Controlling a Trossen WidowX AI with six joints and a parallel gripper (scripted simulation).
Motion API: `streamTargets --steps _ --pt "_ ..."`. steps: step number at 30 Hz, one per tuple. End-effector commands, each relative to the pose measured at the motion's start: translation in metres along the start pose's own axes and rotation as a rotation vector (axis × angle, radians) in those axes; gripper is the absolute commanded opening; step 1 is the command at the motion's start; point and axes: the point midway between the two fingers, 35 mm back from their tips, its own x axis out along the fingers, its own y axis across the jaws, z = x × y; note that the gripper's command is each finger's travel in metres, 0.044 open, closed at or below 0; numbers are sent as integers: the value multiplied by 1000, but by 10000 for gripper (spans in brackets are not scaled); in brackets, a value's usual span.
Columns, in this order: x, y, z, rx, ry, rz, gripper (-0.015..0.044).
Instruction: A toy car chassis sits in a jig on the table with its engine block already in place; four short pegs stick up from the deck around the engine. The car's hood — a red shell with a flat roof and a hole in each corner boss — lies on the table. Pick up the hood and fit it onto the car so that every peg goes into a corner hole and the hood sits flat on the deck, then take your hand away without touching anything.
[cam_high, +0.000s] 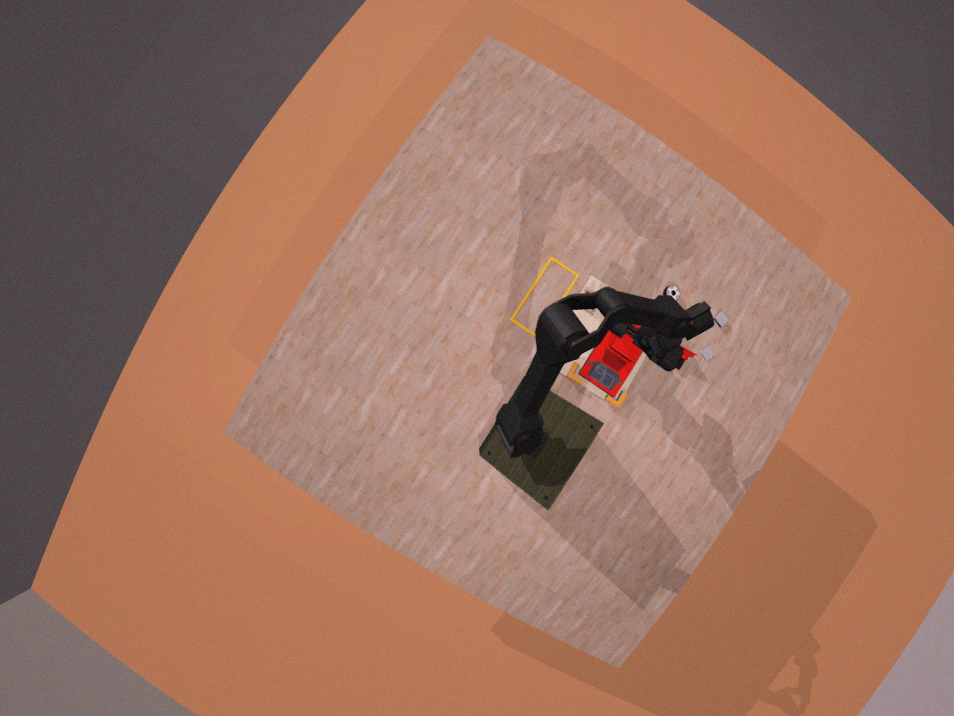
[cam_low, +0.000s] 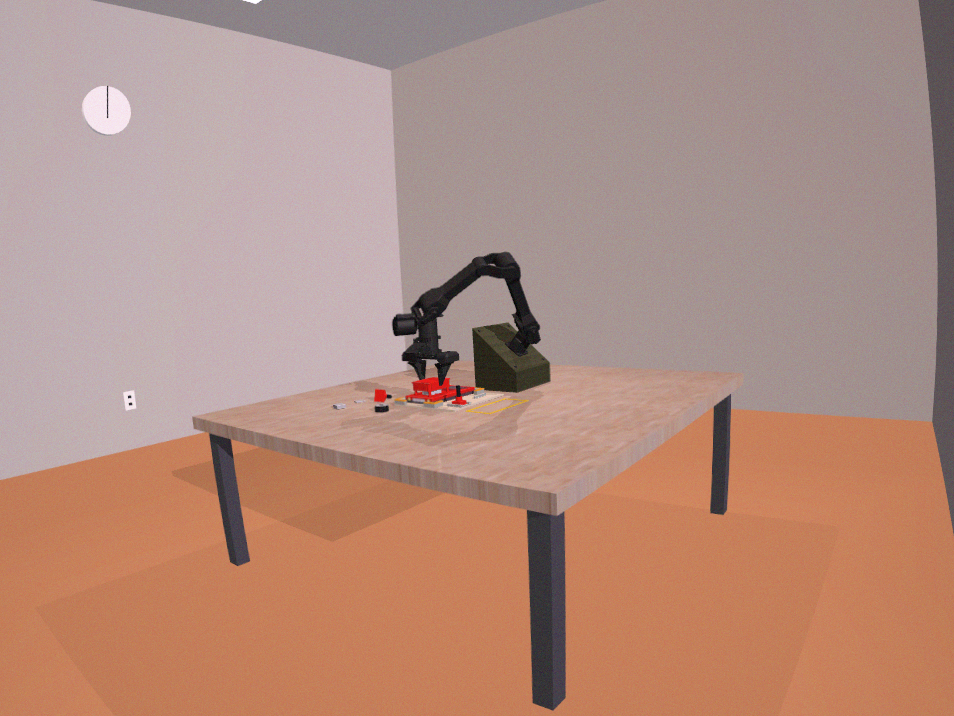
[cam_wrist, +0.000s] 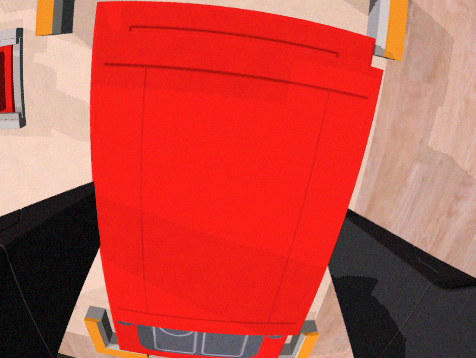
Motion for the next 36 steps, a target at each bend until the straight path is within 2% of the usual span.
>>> streamTargets --steps 1,36 --pt "-1 1 1 1 -4 -1 0" --pt "4 1 0 1 -4 0 0"
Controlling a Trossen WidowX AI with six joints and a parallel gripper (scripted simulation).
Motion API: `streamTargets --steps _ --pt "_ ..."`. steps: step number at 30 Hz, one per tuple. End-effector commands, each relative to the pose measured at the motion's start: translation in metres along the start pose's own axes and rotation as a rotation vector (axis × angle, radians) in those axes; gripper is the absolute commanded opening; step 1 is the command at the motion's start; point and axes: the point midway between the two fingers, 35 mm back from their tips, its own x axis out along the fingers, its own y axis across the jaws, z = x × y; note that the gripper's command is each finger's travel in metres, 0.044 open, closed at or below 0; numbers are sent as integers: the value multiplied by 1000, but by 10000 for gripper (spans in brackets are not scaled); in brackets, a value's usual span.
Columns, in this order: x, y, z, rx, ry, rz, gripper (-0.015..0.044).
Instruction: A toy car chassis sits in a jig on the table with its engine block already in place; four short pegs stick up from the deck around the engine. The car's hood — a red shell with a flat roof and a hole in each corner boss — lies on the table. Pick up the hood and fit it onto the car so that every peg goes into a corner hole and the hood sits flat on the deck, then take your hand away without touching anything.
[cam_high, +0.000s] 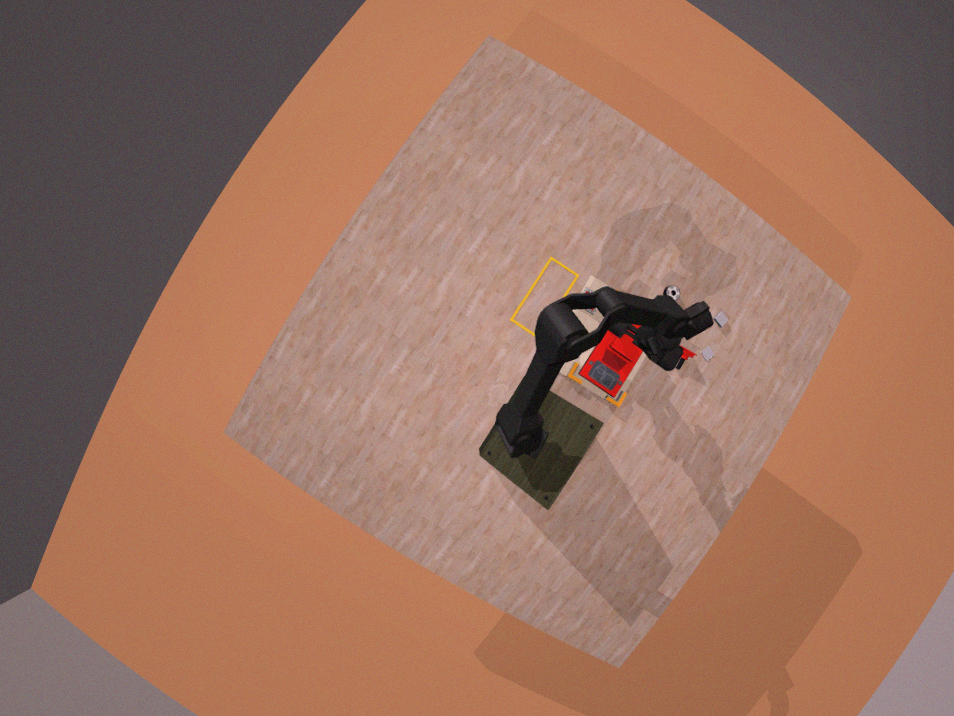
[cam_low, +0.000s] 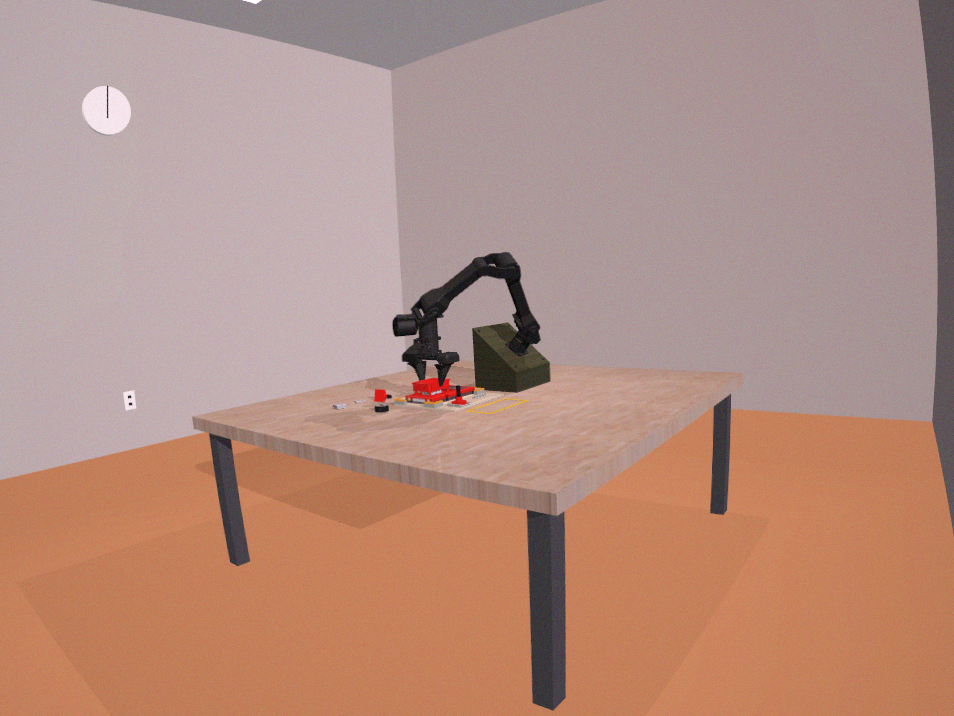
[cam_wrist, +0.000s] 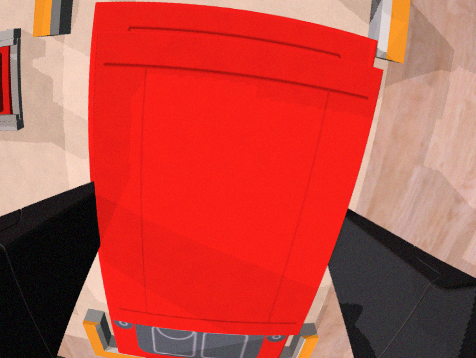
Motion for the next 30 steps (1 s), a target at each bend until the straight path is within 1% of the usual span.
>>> streamTargets --steps 1,24,30 --pt "2 0 0 4 -1 3 0" --pt "13 1 0 2 -1 4 0" --pt "11 1 1 -2 -2 -1 0"
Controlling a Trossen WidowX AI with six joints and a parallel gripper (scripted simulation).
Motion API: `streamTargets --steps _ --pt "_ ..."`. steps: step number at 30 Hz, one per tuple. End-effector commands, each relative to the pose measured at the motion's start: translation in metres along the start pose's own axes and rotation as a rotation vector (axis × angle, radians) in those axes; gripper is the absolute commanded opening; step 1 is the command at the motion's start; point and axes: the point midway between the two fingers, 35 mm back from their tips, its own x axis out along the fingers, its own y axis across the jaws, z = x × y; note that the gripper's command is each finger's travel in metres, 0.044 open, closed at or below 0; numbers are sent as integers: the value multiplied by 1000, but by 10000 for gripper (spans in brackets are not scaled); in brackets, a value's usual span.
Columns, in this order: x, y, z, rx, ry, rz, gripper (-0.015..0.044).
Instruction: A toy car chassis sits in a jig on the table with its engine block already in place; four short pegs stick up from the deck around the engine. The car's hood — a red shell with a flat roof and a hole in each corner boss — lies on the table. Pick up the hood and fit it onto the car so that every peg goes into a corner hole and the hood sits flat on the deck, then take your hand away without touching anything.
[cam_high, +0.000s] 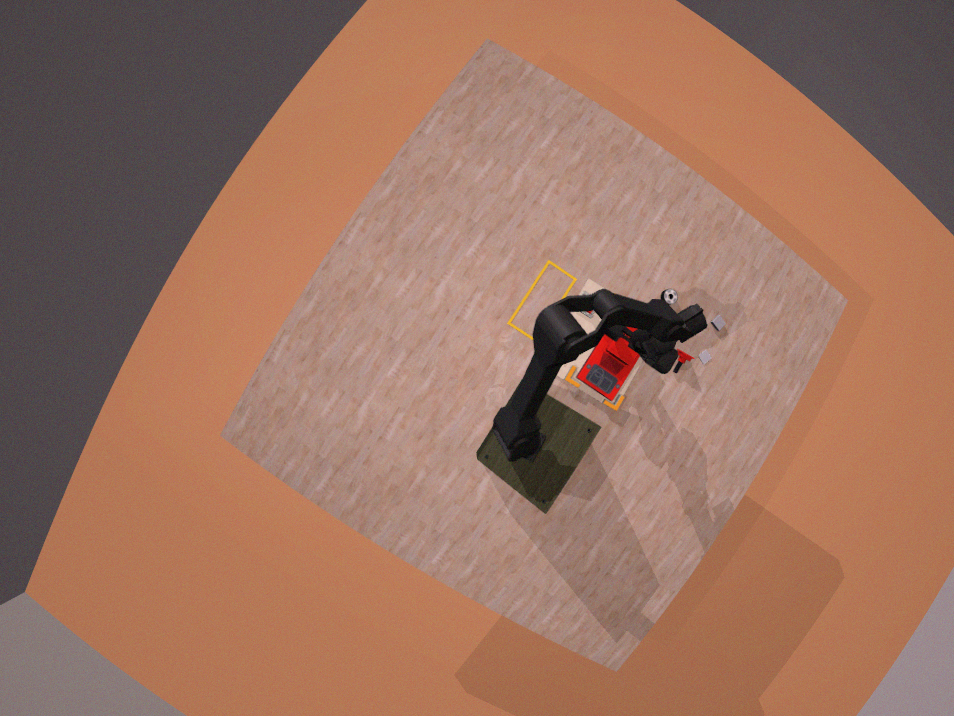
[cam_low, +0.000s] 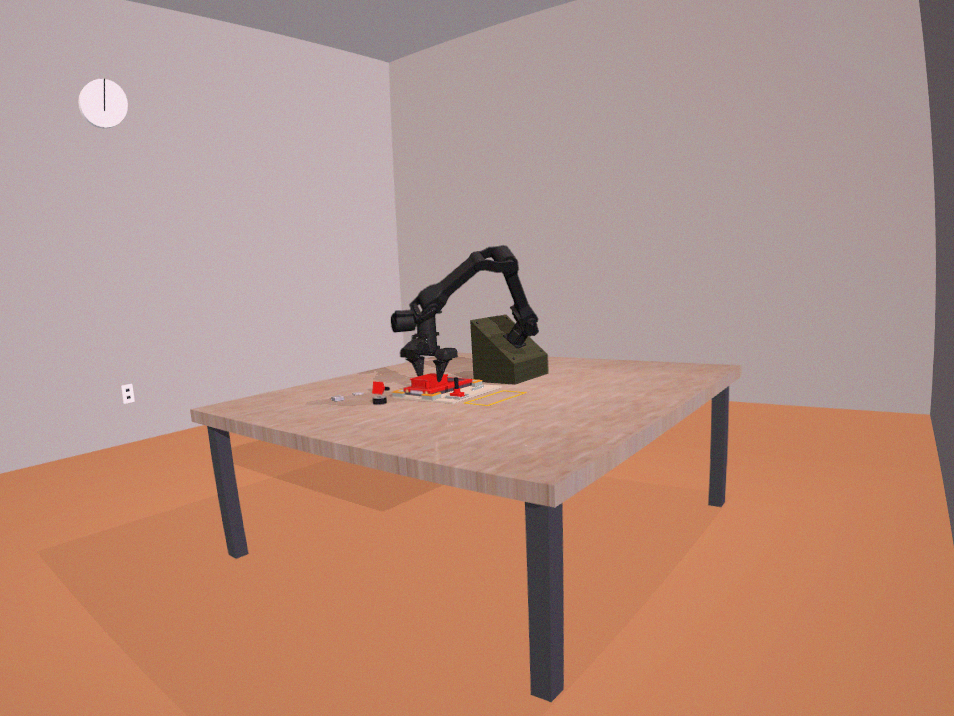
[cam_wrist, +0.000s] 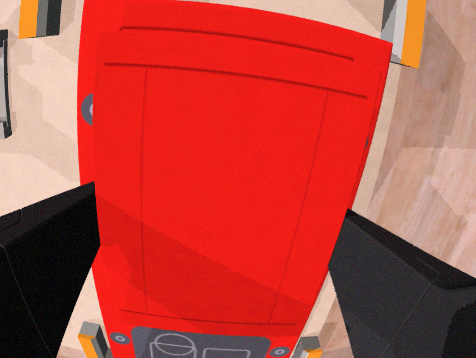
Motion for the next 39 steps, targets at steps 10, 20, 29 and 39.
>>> streamTargets --steps 10,20,29,39 --pt "0 0 0 0 0 0 263" --pt "-2 0 0 0 0 0 440" --pt "-70 -1 1 1 3 -1 440" --pt "-72 -1 0 1 4 -1 440"
